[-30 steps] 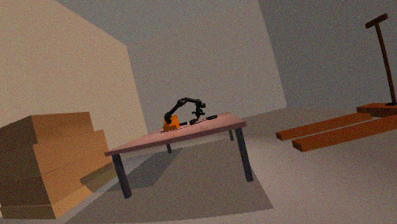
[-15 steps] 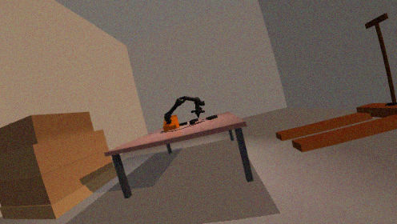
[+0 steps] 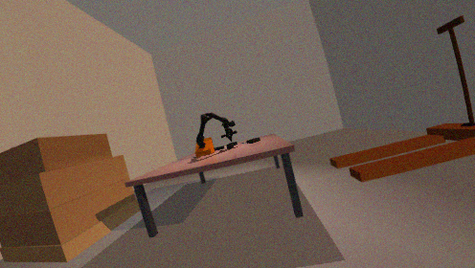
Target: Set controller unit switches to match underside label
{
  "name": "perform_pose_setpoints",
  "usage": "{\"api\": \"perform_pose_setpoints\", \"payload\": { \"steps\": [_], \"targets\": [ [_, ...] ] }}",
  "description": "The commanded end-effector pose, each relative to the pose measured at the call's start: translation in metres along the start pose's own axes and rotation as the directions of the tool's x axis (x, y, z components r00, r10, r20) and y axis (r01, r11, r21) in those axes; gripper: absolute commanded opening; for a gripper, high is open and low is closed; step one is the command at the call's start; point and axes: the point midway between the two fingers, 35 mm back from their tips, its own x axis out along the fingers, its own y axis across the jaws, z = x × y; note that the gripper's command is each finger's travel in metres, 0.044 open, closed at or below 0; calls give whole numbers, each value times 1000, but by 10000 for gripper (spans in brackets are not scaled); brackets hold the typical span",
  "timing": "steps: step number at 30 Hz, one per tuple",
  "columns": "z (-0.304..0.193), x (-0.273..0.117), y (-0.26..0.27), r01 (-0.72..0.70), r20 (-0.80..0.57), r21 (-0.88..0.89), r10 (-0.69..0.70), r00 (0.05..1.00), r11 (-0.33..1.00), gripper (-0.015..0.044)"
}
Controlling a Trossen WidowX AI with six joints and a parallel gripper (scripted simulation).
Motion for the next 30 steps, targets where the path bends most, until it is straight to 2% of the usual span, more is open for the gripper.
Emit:
{"api": "perform_pose_setpoints", "payload": {
  "steps": [1, 10, 30],
  "targets": [
    [-13, 0, 23, 65, -8, -60, -66, 998, 996, 0],
    [-45, 8, 81, 193, -24, -179, -200, 979, 965, 0],
    [-46, 7, 83, 198, -17, -183, -205, 979, 963, 0]
  ]
}}
